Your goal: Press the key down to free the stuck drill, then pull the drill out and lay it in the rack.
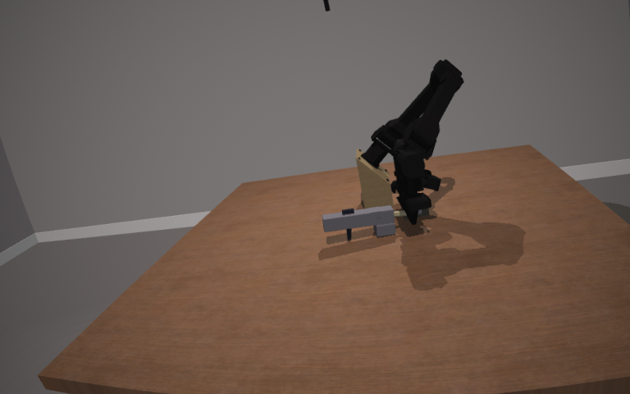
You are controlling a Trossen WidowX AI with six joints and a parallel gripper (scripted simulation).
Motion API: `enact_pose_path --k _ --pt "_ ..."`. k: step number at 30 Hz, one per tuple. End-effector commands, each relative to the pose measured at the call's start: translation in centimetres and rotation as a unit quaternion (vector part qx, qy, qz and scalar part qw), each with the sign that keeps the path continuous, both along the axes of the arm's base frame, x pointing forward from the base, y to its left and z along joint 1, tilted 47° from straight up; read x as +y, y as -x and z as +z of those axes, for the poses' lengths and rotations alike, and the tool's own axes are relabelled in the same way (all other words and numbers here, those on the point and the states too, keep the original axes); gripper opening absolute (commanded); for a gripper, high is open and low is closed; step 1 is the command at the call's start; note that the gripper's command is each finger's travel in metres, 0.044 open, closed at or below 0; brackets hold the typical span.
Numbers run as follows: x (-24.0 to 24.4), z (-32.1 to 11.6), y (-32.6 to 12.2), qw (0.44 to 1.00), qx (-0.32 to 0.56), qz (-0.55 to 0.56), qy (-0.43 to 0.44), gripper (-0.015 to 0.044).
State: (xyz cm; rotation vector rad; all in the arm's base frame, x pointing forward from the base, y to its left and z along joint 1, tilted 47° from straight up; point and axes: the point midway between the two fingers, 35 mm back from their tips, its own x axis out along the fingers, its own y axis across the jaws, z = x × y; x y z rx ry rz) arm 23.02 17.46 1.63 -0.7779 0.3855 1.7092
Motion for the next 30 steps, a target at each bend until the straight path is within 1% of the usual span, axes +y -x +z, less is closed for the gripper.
enact_pose_path --k 1,11,30 --pt "-0.2 0.1 0.1 1.0 -0.002 0.001 0.002 0.0" --pt "-0.3 0.2 0.1 1.0 -0.002 0.001 0.002 0.0" --pt "1.6 2.0 0.9 1.0 -0.002 0.001 0.002 0.0"
